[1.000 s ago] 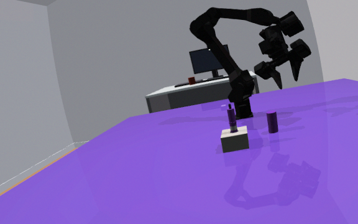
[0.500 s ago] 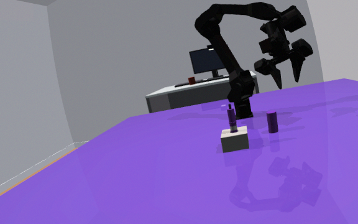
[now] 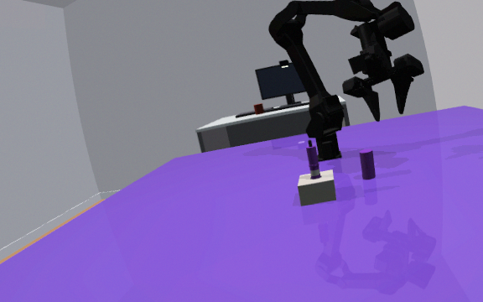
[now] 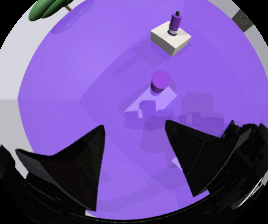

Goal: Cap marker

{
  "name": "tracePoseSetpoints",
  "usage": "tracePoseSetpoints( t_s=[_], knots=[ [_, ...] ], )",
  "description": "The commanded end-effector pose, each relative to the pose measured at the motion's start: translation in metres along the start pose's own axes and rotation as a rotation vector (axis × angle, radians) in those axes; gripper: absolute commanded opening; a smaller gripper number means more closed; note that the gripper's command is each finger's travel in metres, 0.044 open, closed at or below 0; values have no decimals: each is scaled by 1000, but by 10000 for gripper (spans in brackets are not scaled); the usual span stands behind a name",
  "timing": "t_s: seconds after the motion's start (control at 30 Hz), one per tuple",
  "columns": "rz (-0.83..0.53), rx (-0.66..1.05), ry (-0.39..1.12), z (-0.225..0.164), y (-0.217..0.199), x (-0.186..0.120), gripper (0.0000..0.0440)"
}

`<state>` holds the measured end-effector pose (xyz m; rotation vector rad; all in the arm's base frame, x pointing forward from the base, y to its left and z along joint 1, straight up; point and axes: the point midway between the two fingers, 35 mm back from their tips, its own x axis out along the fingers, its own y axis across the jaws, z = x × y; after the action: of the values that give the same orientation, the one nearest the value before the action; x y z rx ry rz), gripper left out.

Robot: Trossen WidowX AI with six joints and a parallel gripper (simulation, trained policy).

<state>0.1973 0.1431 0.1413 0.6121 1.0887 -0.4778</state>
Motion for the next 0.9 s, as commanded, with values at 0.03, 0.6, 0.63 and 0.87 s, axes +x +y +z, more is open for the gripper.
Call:
tracePoseSetpoints(
  t_s=[0.03, 0.6, 0.63, 0.87],
  knots=[
    [-23, 10, 33, 3, 3, 2, 290],
    [-104, 67, 155, 15, 5, 11, 300],
    [-108, 71, 161, 15, 5, 11, 301],
    [-139, 93, 206, 21, 3, 16, 304]
  ],
)
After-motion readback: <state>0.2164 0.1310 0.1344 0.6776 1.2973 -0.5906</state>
